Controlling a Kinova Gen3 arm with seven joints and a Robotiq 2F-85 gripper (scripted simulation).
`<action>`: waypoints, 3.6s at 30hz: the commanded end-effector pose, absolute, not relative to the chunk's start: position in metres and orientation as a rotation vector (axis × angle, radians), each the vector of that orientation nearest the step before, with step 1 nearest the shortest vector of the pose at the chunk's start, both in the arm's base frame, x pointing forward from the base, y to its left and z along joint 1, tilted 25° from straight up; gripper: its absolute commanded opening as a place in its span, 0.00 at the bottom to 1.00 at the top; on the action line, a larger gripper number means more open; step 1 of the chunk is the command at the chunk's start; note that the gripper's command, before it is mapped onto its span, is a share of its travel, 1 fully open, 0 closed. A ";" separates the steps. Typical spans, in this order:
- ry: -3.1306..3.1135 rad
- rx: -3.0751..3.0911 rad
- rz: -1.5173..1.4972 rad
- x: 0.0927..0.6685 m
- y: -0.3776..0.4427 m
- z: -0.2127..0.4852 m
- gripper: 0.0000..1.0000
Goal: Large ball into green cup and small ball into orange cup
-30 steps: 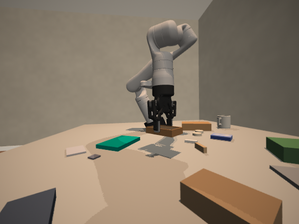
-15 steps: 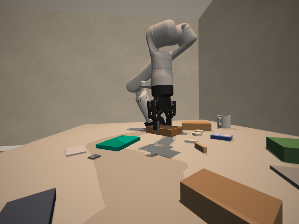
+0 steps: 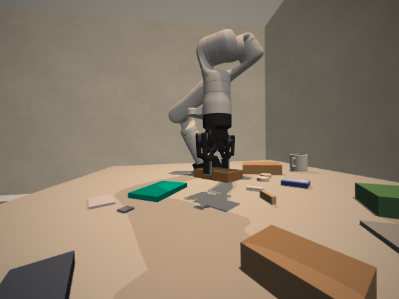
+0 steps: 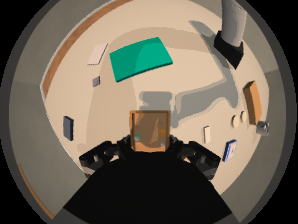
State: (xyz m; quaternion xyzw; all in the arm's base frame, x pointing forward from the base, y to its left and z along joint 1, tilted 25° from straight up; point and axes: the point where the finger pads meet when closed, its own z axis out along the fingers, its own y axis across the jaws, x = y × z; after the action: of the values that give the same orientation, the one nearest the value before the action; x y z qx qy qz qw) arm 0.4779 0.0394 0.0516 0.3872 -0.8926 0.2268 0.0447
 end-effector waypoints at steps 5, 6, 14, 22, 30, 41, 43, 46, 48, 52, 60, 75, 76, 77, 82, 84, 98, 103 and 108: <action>-2.727 1.188 0.640 0.477 0.042 0.051 0.73; -2.726 1.182 0.603 0.478 0.042 0.052 0.73; -2.719 1.147 0.384 0.480 0.040 0.052 0.73; -2.712 1.136 0.345 0.480 0.039 0.052 0.73; -2.722 1.164 0.501 0.479 0.041 0.052 0.73; -2.688 1.163 0.700 0.478 0.043 0.051 0.73; -2.687 1.162 0.698 0.478 0.043 0.051 0.73; -2.693 1.164 0.674 0.478 0.043 0.051 0.73; -2.721 1.184 0.647 0.477 0.042 0.051 0.73; -2.776 1.224 0.599 0.477 0.041 0.052 0.73; -2.777 1.225 0.591 0.477 0.041 0.052 0.73; -2.677 1.155 0.708 0.478 0.043 0.051 0.73; -2.682 1.161 0.718 0.477 0.043 0.051 0.73; -2.682 1.161 0.718 0.477 0.043 0.051 0.73; -2.709 1.175 0.662 0.477 0.042 0.051 0.73; -2.728 1.191 0.654 0.477 0.042 0.051 0.73; -2.725 1.183 0.620 0.478 0.042 0.051 0.73; -2.721 1.186 0.661 0.477 0.042 0.051 0.73; -2.714 1.186 0.698 0.477 0.042 0.051 0.73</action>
State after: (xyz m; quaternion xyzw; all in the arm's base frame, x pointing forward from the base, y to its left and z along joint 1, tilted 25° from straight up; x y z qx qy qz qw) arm 0.4784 0.0395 0.0517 0.3860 -0.8928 0.2268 0.0499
